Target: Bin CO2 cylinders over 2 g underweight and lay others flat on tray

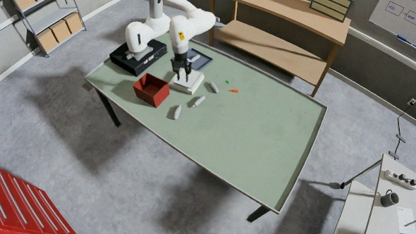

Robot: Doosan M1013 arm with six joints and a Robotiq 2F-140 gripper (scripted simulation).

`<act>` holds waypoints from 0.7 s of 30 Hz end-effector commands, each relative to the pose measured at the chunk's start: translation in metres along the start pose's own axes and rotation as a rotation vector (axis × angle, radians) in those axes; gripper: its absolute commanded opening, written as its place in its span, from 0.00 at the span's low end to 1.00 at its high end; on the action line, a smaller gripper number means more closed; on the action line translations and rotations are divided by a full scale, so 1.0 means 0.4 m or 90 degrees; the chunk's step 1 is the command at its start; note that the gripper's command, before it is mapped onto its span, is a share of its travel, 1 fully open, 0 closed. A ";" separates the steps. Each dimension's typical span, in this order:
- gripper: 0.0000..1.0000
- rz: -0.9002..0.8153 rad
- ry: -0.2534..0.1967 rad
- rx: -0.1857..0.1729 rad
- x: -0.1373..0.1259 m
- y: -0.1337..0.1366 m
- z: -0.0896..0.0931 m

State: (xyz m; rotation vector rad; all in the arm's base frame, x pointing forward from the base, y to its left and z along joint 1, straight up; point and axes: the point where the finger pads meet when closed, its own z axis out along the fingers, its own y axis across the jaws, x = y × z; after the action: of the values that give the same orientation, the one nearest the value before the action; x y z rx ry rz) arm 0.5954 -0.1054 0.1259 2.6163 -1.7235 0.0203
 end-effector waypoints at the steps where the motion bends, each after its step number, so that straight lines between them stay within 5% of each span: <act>1: 0.40 -0.004 -0.006 0.002 0.175 0.008 0.008; 4: 0.40 -0.004 -0.006 0.002 0.295 0.016 0.024; 7: 0.40 -0.004 -0.006 0.002 0.330 0.016 0.034; 21: 0.40 -0.004 -0.006 0.002 0.328 0.016 0.236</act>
State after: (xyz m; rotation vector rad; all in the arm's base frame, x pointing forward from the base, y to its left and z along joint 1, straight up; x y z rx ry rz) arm 0.6409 -0.2293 0.0481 2.6285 -1.7181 0.0068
